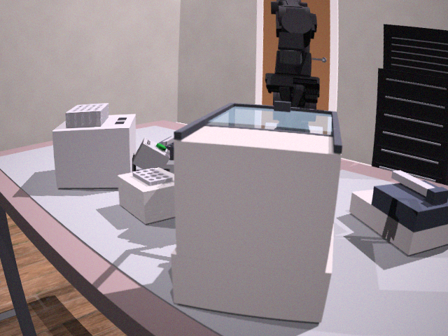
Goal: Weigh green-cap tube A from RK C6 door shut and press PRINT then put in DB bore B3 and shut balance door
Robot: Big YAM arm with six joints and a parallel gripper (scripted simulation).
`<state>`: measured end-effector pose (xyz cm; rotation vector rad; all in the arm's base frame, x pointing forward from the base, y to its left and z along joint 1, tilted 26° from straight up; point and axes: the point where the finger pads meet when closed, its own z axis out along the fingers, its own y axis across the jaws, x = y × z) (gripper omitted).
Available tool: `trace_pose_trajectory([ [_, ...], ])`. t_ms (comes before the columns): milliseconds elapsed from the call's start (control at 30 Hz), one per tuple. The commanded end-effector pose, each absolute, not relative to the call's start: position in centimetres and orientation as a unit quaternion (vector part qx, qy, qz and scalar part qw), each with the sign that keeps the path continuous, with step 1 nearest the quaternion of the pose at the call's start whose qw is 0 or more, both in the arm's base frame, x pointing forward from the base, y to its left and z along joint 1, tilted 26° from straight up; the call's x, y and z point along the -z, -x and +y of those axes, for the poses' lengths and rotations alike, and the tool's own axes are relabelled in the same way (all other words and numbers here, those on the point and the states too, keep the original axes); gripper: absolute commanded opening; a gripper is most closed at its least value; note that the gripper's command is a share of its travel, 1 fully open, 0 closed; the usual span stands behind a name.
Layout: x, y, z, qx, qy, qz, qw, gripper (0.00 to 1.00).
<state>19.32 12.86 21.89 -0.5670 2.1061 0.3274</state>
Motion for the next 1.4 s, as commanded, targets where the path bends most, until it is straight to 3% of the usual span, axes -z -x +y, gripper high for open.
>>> trace_pose_trajectory([
  [0,-23.8,-19.4,13.0,-0.139,0.225,0.845,0.465,0.0],
  [1367,-21.7,-19.8,13.4,-0.138,0.225,0.852,0.453,0.0],
])
